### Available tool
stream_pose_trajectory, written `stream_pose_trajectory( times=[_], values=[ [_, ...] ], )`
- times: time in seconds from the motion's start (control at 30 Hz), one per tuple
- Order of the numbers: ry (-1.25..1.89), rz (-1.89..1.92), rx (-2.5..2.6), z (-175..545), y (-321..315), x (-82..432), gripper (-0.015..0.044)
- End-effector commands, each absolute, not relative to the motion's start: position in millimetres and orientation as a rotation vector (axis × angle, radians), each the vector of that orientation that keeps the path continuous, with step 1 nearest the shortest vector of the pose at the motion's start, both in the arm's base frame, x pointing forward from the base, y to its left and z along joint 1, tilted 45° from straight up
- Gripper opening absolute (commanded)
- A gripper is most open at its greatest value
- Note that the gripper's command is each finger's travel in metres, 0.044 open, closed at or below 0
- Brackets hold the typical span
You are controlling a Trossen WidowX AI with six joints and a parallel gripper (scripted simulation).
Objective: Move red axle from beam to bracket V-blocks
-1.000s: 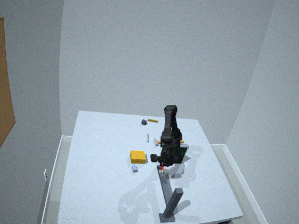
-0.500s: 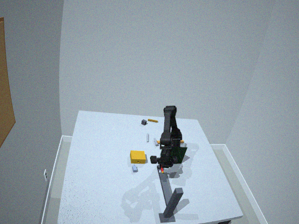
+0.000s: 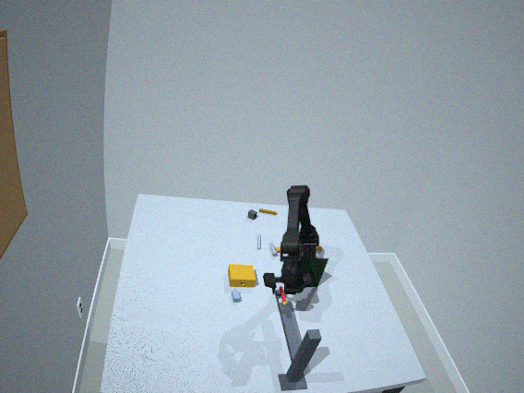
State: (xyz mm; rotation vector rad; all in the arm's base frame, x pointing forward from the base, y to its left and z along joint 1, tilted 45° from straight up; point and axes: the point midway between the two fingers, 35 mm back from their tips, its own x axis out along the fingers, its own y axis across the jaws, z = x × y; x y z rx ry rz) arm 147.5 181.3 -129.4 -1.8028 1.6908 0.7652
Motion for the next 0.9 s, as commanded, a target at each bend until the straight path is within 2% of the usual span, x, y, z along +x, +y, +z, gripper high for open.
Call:
stream_pose_trajectory(
  times=[0.0,0.87],
  values=[
    [1.690,0.763,-1.802,-123.3,188.0,147.0,0.0440],
    [1.685,0.767,-1.807,-118.3,193.1,147.4,0.0440]
  ],
)
